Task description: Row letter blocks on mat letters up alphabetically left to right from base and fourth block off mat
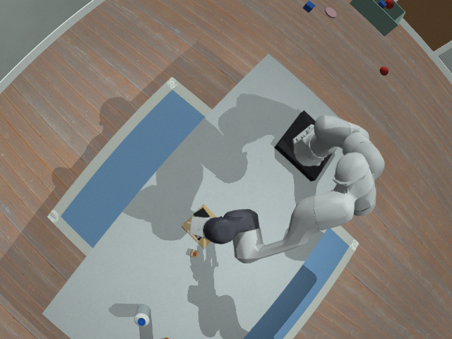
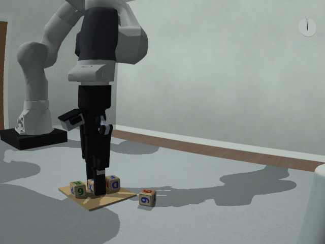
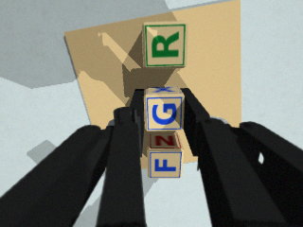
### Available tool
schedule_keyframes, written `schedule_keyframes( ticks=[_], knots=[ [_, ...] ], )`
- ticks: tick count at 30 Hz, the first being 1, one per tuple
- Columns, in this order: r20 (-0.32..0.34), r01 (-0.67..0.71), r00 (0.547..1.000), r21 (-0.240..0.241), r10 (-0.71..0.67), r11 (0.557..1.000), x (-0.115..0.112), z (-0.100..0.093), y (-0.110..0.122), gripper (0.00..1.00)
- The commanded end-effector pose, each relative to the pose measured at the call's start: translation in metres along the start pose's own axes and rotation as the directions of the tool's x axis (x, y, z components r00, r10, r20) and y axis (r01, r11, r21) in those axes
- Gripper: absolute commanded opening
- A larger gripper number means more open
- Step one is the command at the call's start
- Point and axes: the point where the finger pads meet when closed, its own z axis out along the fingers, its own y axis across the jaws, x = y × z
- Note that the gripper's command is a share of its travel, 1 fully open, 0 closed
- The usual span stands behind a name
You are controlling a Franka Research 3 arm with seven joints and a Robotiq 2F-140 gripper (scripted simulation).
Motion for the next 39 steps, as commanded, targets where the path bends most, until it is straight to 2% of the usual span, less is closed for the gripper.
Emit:
schedule_keyframes(
  ticks=[1, 8, 23, 28, 30, 39],
  knots=[
    [0.001, 0.001, 1.000, 0.005, -0.001, 1.000, 0.000, -0.001, -0.002, 0.29],
    [0.001, 0.001, 1.000, 0.005, -0.001, 1.000, 0.000, -0.001, -0.002, 0.35],
    [0.001, 0.001, 1.000, 0.005, -0.001, 1.000, 0.000, -0.004, -0.002, 0.35],
    [0.001, 0.001, 1.000, 0.005, -0.001, 1.000, 0.000, -0.018, -0.002, 0.35],
    [0.001, 0.001, 1.000, 0.005, -0.001, 1.000, 0.000, -0.018, -0.002, 0.35],
    [0.001, 0.001, 1.000, 0.005, -0.001, 1.000, 0.000, -0.065, -0.002, 0.35]
  ],
)
